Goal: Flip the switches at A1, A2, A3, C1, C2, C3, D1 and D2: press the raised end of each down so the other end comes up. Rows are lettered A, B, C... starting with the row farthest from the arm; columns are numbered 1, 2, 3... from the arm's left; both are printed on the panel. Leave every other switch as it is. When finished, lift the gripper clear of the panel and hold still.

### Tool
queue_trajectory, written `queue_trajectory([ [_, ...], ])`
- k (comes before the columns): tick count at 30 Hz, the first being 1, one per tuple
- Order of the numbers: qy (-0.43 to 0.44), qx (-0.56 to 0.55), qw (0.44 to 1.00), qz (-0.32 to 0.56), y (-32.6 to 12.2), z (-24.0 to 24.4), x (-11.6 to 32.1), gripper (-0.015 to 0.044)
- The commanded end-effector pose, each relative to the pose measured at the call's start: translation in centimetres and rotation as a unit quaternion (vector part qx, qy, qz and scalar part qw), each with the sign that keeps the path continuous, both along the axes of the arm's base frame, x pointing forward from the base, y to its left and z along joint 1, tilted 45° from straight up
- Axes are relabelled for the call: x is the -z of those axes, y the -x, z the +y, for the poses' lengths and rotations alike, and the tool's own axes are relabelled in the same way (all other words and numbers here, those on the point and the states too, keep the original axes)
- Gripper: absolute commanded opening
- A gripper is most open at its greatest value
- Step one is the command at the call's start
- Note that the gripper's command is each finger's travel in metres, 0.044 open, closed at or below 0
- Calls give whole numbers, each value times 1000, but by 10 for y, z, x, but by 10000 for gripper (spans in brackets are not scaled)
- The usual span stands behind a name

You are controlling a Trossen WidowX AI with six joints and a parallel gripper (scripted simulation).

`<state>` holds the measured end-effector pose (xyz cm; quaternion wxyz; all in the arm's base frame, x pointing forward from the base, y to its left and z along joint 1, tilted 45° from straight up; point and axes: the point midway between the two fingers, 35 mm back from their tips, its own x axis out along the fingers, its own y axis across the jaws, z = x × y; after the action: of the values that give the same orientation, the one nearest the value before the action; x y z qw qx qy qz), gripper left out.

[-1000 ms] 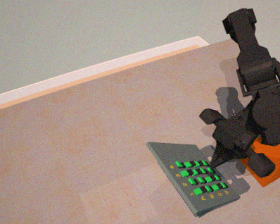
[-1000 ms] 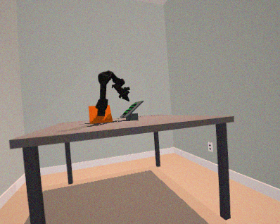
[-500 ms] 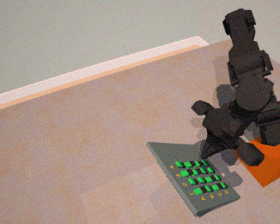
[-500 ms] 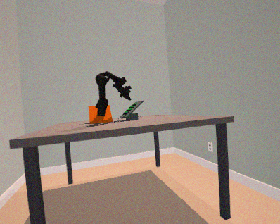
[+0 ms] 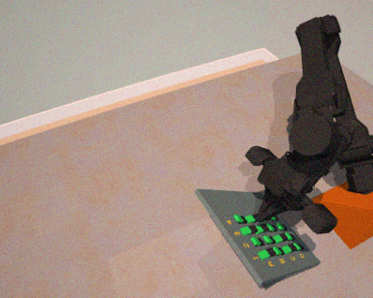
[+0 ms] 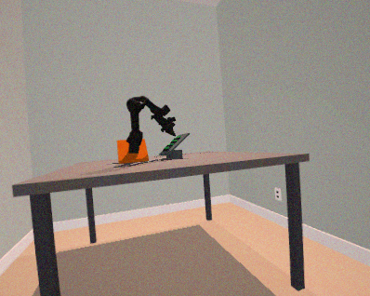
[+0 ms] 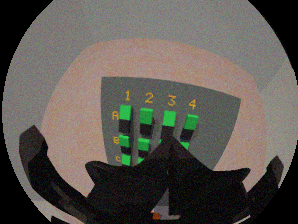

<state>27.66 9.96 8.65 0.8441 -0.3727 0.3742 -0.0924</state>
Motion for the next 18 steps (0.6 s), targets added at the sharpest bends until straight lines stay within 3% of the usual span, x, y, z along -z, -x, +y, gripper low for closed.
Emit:
queue_trajectory([
  [1, 4, -1, 1000, 5, -1, -4, 5, 0],
  [18, 4, -1, 1000, 5, -9, -9, 11, 0],
])
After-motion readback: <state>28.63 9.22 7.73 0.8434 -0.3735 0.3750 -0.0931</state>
